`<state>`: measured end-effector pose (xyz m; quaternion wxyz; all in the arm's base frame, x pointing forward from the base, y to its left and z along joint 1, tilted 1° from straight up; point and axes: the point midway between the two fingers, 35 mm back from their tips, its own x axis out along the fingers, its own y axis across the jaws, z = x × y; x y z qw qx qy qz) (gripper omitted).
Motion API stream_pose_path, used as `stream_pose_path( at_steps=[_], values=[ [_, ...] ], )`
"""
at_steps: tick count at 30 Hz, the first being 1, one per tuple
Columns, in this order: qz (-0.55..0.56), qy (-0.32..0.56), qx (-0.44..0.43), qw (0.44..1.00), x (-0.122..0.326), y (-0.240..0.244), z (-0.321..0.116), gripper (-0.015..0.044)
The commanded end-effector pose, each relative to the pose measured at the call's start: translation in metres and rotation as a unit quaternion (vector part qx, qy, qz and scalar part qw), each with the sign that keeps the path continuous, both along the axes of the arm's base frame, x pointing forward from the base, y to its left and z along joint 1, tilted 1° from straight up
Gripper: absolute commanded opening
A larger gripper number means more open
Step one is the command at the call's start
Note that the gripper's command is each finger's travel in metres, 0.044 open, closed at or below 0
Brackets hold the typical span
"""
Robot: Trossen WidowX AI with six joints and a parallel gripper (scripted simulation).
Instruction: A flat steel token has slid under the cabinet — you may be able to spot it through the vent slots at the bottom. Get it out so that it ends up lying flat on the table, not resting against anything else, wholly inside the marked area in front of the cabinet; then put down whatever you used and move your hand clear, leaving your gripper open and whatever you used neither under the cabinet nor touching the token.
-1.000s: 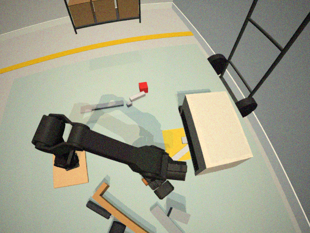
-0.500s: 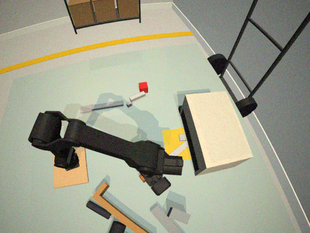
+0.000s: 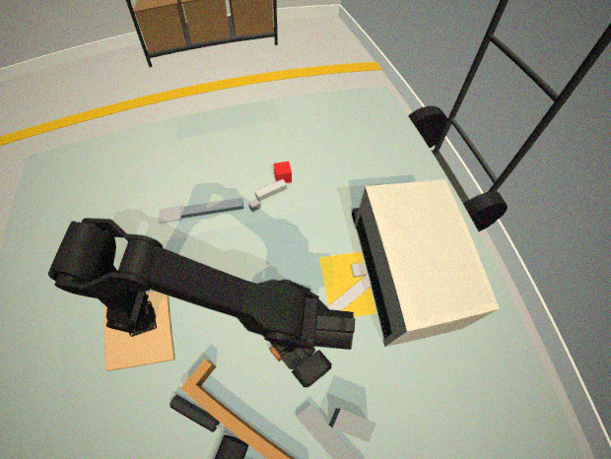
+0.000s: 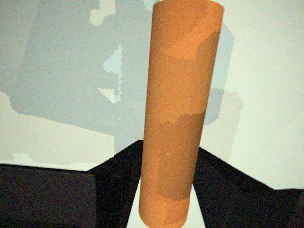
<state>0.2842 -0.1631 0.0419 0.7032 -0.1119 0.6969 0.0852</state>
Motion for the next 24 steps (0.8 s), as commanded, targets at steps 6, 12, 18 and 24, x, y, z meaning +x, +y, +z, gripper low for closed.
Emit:
stream_pose_path(
  at_steps=[6, 12, 18, 24],
  values=[
    [0.001, 0.0, 0.003, 1.0, -0.015, -0.004, -0.001, 0.0],
    [0.001, 0.0, 0.003, 1.0, -0.025, -0.008, -0.001, 0.0],
    [0.001, 0.001, 0.003, 1.0, -0.034, -0.011, -0.001, 0.0],
    [0.001, 0.001, 0.003, 1.0, -0.044, -0.014, -0.001, 0.0]
  ],
)
